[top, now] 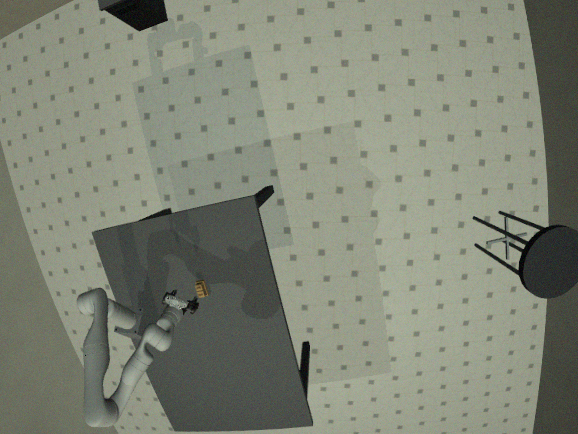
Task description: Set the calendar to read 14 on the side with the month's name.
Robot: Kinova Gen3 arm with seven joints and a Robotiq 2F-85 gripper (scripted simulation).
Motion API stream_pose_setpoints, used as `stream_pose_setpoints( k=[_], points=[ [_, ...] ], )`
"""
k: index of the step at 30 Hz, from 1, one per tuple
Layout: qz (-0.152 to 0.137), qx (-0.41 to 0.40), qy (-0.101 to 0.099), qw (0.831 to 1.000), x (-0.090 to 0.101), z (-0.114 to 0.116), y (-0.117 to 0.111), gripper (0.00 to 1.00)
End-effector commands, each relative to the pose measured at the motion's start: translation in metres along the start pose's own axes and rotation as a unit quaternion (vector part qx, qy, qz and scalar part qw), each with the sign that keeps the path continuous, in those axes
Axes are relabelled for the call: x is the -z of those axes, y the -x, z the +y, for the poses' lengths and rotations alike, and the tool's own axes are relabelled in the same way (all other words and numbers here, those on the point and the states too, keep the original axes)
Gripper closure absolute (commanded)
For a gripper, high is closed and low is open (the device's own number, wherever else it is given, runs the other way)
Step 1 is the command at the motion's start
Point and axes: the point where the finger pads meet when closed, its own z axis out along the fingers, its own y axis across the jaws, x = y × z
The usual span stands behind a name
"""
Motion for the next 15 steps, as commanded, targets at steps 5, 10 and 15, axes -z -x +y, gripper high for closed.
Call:
stream_pose_setpoints(
  k=[5, 10, 15],
  points=[
    [-0.005, -0.101, -0.008, 0.995, -0.005, -0.005, -0.001, 0.00],
    [-0.006, -0.158, -0.012, 0.987, -0.008, -0.007, -0.002, 0.00],
    [-0.008, -0.258, -0.018, 0.966, -0.012, -0.011, -0.003, 0.00]
  ],
)
